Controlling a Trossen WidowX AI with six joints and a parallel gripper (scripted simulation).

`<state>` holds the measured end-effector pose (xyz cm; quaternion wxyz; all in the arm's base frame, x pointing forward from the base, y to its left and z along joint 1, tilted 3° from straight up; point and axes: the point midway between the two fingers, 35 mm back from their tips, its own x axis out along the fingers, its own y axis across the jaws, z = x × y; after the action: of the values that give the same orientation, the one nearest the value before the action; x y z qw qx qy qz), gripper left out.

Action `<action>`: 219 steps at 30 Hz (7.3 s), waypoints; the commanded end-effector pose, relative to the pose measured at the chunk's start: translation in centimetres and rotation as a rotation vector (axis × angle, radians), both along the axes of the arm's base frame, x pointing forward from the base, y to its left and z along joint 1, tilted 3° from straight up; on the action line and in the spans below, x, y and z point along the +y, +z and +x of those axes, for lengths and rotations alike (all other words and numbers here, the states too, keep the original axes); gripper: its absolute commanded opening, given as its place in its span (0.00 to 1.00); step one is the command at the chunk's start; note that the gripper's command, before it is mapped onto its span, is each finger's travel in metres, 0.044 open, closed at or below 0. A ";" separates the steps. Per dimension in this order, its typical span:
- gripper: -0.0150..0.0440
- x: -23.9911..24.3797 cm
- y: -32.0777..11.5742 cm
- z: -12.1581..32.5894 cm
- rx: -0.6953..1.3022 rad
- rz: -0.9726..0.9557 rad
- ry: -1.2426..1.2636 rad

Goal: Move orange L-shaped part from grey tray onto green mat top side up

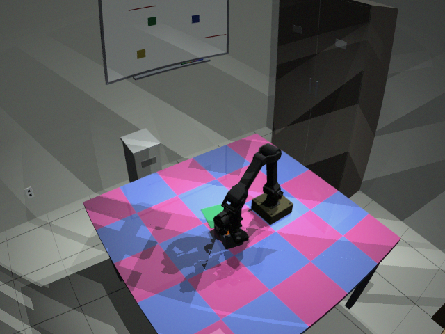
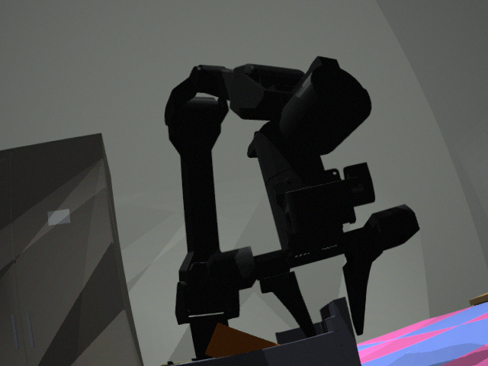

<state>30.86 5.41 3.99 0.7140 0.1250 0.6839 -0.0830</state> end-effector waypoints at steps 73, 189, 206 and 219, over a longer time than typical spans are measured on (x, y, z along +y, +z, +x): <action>0.56 -0.4 8.9 -0.2 0.000 0.000 -0.011; 0.25 -7.9 2.7 -1.4 -0.066 -0.083 1.563; 0.25 -8.0 5.2 -1.6 -0.064 -0.081 1.563; 0.25 -8.1 7.2 -1.6 -0.064 -0.081 1.563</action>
<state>29.07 -2.71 10.26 0.5835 -0.4122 0.5564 0.4244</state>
